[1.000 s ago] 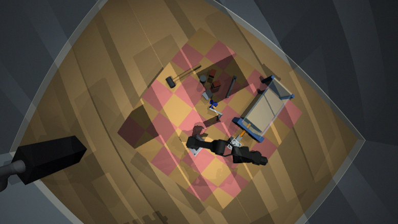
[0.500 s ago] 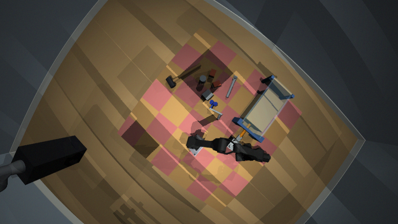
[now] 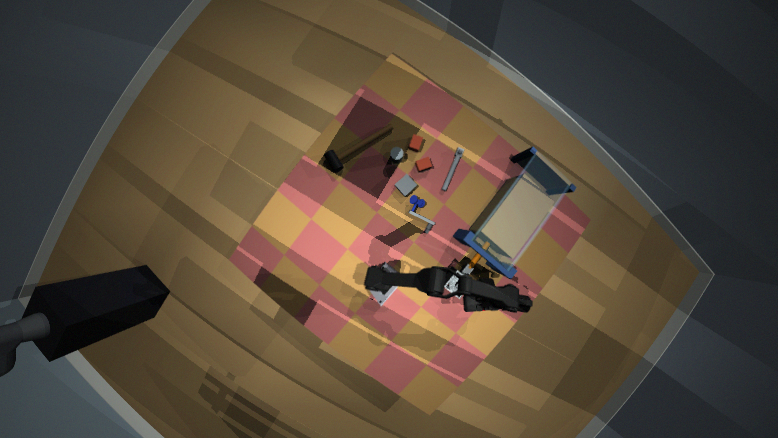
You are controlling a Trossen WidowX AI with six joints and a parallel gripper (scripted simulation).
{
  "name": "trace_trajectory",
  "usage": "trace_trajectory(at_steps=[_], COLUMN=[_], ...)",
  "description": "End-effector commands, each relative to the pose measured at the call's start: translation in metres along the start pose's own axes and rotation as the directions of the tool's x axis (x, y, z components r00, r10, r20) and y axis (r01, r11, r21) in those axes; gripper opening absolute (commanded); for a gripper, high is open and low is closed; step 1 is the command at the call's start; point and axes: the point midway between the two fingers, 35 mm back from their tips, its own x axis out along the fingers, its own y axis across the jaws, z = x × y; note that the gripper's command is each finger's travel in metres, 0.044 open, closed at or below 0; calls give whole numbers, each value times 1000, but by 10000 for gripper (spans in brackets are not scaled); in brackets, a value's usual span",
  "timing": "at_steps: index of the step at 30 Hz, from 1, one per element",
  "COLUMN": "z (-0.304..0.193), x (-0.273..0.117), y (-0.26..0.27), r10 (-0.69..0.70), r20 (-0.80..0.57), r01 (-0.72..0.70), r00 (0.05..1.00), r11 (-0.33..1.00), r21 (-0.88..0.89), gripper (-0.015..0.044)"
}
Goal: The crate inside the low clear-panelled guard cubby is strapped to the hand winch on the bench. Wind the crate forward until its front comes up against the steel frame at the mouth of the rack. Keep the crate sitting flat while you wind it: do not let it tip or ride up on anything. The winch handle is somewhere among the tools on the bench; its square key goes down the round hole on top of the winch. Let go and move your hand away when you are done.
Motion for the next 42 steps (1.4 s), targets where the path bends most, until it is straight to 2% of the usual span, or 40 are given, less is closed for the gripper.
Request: trace_trajectory(at_steps=[1,42], z=[14,59], x=[-4,-26], y=[-7,-17], r10=[-16,-16], r20=[24,28], r01=[16,16], r00=[1000,999], r11=[1000,1000], r21=[-5,-8], gripper=[0,0])
